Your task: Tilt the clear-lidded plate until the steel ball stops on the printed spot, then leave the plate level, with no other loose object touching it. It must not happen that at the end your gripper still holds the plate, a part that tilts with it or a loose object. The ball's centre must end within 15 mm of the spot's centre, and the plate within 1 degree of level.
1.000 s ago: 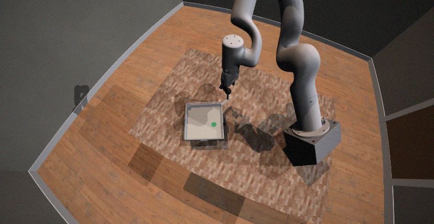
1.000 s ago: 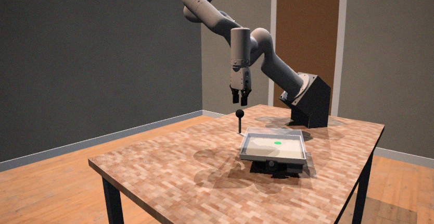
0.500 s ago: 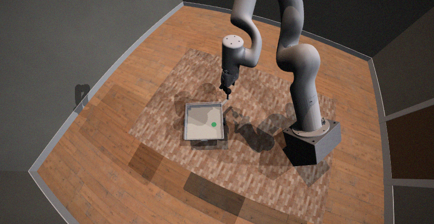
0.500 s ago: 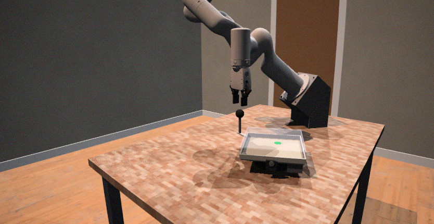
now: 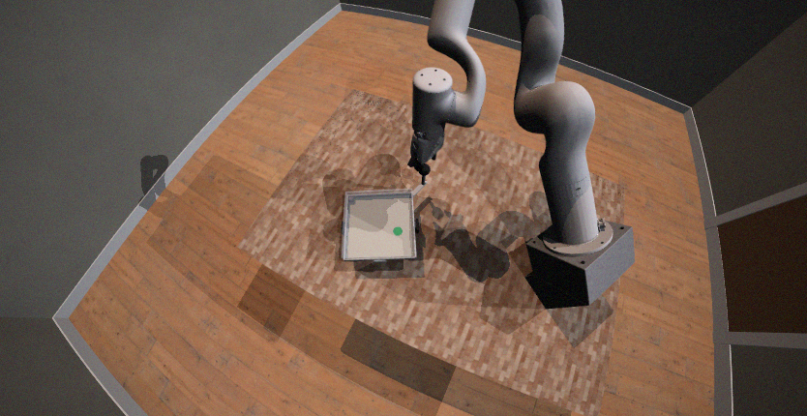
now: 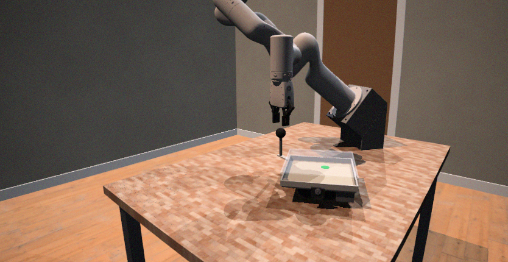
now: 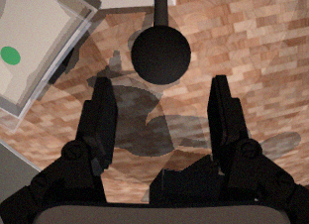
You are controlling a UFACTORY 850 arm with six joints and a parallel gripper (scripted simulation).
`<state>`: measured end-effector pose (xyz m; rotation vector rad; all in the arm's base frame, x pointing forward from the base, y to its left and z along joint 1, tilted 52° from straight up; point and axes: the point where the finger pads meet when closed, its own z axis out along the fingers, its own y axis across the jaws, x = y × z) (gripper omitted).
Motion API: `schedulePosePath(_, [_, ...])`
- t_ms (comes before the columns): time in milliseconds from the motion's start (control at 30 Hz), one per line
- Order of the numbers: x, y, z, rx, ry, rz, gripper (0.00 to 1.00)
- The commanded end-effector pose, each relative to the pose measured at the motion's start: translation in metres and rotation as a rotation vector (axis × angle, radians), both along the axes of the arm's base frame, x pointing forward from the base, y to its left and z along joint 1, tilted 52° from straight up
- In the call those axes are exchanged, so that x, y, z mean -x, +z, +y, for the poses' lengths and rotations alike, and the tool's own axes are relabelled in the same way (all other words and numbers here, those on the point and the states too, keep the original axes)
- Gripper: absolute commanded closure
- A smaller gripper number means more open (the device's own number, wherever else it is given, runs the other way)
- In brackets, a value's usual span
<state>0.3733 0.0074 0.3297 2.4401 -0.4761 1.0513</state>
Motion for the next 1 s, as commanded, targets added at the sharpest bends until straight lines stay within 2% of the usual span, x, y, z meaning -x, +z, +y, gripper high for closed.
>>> schedulePosePath(0, [-0.002, -0.002, -0.001, 0.000, 0.000, -0.001, 0.39])
schedulePosePath(967, [-0.012, -0.012, -0.009, 0.000, 0.000, -0.001, 0.39])
